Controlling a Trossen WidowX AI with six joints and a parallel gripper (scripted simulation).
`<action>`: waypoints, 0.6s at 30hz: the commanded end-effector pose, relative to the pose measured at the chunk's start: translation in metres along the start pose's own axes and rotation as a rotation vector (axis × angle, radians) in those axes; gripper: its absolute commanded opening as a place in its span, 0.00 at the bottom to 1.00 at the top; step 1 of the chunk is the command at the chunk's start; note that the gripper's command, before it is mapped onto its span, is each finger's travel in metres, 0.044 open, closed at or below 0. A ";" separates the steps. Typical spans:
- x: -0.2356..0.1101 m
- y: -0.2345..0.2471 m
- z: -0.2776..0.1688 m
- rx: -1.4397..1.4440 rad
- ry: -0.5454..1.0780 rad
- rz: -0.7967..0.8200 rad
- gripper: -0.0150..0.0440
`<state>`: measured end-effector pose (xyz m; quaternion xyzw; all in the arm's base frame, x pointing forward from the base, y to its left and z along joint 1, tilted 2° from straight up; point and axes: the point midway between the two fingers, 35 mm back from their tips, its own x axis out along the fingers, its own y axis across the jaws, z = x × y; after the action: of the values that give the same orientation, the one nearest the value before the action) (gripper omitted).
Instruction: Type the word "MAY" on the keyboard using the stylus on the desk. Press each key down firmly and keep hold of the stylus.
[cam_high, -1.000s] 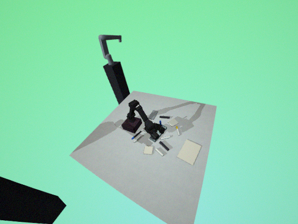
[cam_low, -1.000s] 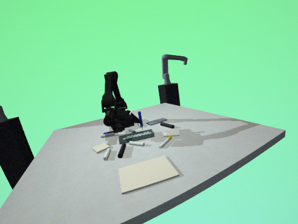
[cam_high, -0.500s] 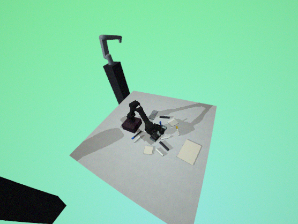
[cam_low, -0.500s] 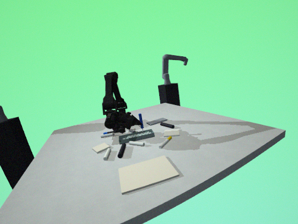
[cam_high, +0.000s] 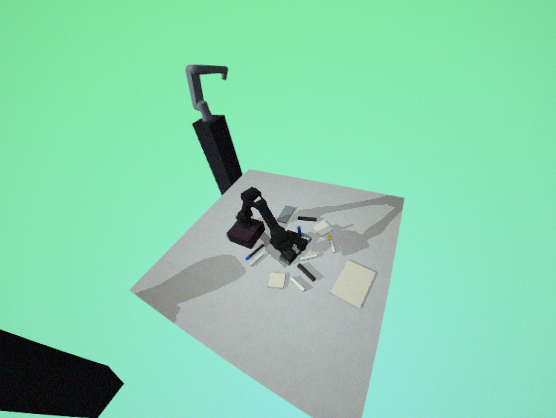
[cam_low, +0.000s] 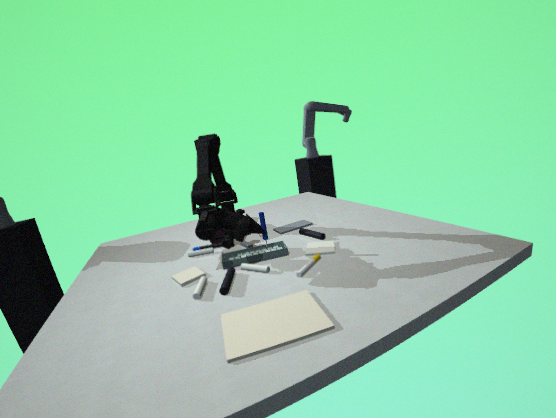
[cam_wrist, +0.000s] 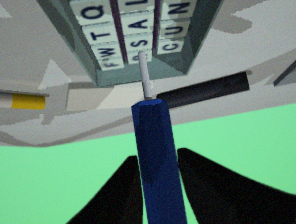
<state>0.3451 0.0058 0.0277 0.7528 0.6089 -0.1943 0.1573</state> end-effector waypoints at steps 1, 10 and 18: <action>0.001 0.000 0.000 0.004 0.004 0.002 0.39; 0.004 0.000 0.005 0.004 0.004 0.002 0.39; 0.006 0.000 0.009 0.004 0.004 0.002 0.39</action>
<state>0.3451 0.0060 0.0189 0.7529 0.6087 -0.1939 0.1581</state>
